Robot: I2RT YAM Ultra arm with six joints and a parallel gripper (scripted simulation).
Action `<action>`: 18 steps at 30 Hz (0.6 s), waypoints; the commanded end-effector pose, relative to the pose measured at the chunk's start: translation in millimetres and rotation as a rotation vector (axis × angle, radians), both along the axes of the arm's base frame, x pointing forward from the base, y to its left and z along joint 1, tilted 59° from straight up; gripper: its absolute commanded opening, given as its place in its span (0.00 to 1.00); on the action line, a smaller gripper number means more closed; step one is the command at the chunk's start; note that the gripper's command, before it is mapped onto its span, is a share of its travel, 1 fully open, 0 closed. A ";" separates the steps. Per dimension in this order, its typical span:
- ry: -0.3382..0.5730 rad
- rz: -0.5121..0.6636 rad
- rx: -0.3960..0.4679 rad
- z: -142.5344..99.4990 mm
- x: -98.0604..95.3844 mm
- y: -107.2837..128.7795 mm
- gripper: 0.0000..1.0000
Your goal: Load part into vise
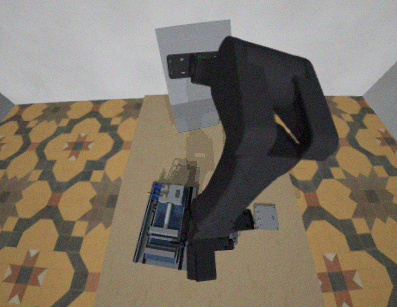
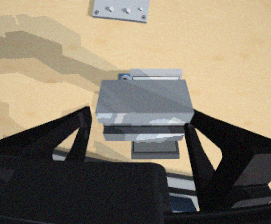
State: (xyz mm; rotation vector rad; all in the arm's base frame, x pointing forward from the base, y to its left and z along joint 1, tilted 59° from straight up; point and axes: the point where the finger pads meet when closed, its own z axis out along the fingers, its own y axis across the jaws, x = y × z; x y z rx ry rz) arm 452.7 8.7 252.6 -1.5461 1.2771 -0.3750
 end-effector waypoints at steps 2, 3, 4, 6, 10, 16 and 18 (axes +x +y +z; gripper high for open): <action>-0.028 0.065 0.029 11.4 0.9 -0.3 0.81; -0.029 0.072 0.033 11.3 0.9 -0.3 0.81; -0.029 0.072 0.033 11.3 0.9 -0.3 0.81; -0.030 0.078 0.037 11.3 0.9 -0.4 0.81; -0.034 0.105 0.053 11.3 0.9 -0.5 0.81; -0.039 0.140 0.076 11.2 0.8 -0.7 0.81; -0.040 0.151 0.082 11.2 0.9 -0.7 0.81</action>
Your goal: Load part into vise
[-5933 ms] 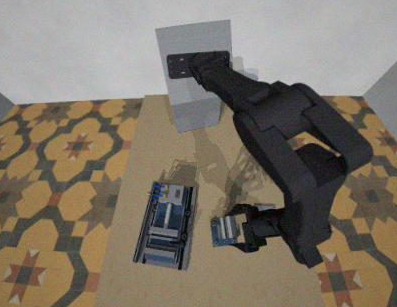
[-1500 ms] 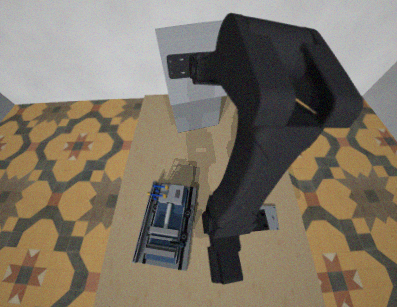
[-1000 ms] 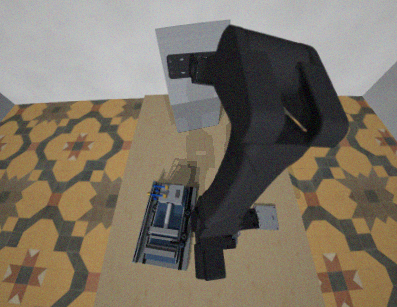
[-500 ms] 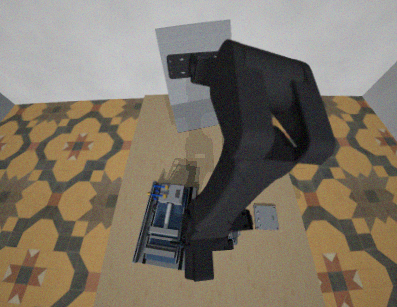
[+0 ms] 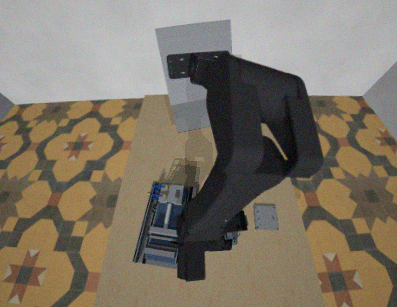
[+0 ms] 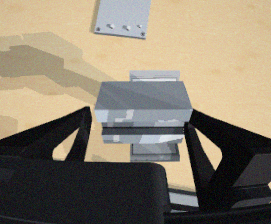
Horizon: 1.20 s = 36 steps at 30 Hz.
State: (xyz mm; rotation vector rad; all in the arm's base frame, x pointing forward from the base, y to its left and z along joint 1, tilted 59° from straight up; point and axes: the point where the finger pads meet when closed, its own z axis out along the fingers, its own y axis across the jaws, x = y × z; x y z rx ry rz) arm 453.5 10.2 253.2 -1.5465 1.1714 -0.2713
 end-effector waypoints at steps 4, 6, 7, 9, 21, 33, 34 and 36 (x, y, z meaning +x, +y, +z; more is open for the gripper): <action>-0.024 0.049 0.023 10.6 0.0 -2.3 0.81; -0.025 0.059 0.029 10.6 0.0 -2.4 0.81; -0.026 0.063 0.032 10.6 0.0 -2.4 0.81; -0.027 0.072 0.037 10.5 0.0 -2.4 0.81; -0.032 0.109 0.060 10.5 0.0 -2.6 0.81; -0.036 0.134 0.076 10.4 0.0 -2.7 0.81; -0.036 0.136 0.076 10.4 0.0 -2.7 0.81; -0.036 0.138 0.078 10.4 0.0 -2.7 0.81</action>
